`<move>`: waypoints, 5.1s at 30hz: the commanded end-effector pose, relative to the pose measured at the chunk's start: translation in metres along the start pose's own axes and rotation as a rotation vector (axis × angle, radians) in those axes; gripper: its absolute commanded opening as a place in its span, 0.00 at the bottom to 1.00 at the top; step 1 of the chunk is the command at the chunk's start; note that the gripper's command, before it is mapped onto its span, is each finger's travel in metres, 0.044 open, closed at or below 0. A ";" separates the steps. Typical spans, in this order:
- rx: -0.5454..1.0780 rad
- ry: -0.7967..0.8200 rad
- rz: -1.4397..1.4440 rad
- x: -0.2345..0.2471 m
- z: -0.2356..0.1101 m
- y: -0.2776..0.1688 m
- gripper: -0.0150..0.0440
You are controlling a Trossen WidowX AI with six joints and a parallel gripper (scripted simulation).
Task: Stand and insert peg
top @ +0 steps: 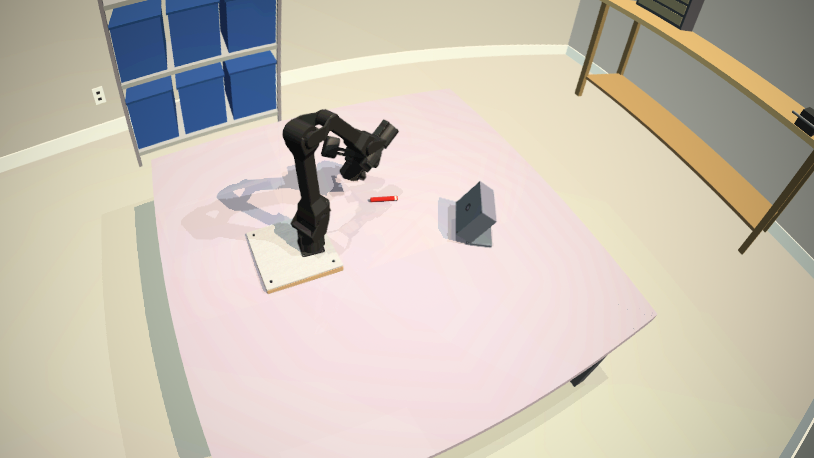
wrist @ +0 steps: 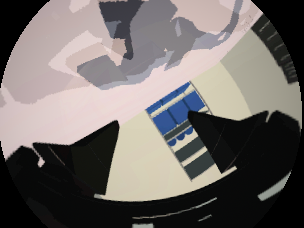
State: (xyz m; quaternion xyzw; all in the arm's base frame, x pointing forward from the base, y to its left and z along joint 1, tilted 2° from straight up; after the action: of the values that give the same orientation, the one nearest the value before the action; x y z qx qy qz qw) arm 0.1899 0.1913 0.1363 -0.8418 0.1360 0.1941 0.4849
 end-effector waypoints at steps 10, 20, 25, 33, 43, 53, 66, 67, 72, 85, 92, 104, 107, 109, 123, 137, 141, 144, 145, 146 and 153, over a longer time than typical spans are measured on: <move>-0.157 0.147 -0.321 0.025 -0.011 -0.010 1.00; -0.327 0.202 -0.572 0.041 -0.023 -0.015 1.00; -0.423 0.206 -0.695 0.048 -0.030 -0.017 1.00; -0.587 0.177 -0.889 0.058 -0.043 -0.021 1.00; -0.796 0.073 -1.119 0.068 -0.061 -0.024 1.00; -0.991 -0.109 -1.333 0.075 -0.082 -0.028 1.00; -1.130 -0.326 -1.498 0.078 -0.101 -0.031 1.00; -1.130 -0.326 -1.498 0.078 -0.101 -0.031 1.00; -1.130 -0.326 -1.498 0.081 -0.098 -0.027 1.00; -1.130 -0.326 -1.498 0.092 -0.087 -0.012 1.00; -1.130 -0.326 -1.498 0.098 -0.082 -0.004 1.00; -1.130 -0.326 -1.498 0.106 -0.072 0.011 1.00; -1.130 -0.326 -1.498 0.108 -0.070 0.014 1.00; -1.130 -0.326 -1.498 0.109 -0.069 0.017 1.00; -1.130 -0.326 -1.498 0.112 -0.064 0.025 0.73; -1.130 -0.326 -1.498 0.112 -0.064 0.025 0.44; -1.130 -0.326 -1.498 0.112 -0.064 0.025 0.41; -1.130 -0.326 -1.498 0.112 -0.064 0.025 0.37; -1.130 -0.326 -1.498 0.112 -0.064 0.025 0.36; -1.130 -0.326 -1.498 0.112 -0.064 0.025 0.35; -1.131 -0.323 -1.500 0.112 -0.064 0.025 0.34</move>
State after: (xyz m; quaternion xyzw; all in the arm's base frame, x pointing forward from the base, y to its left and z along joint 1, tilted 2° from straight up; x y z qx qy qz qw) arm 0.2915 0.1190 0.0949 -0.7815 -0.6234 -0.0159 0.0193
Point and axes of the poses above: the point midway between the two fingers, 35 mm back from their tips, its own z axis out along the fingers, its own x axis across the jaws, y = z × x, the point moved 7 cm from there along -z, back along the fingers, and after that the axes turned 2 degrees about z, right-handed, at the moved point
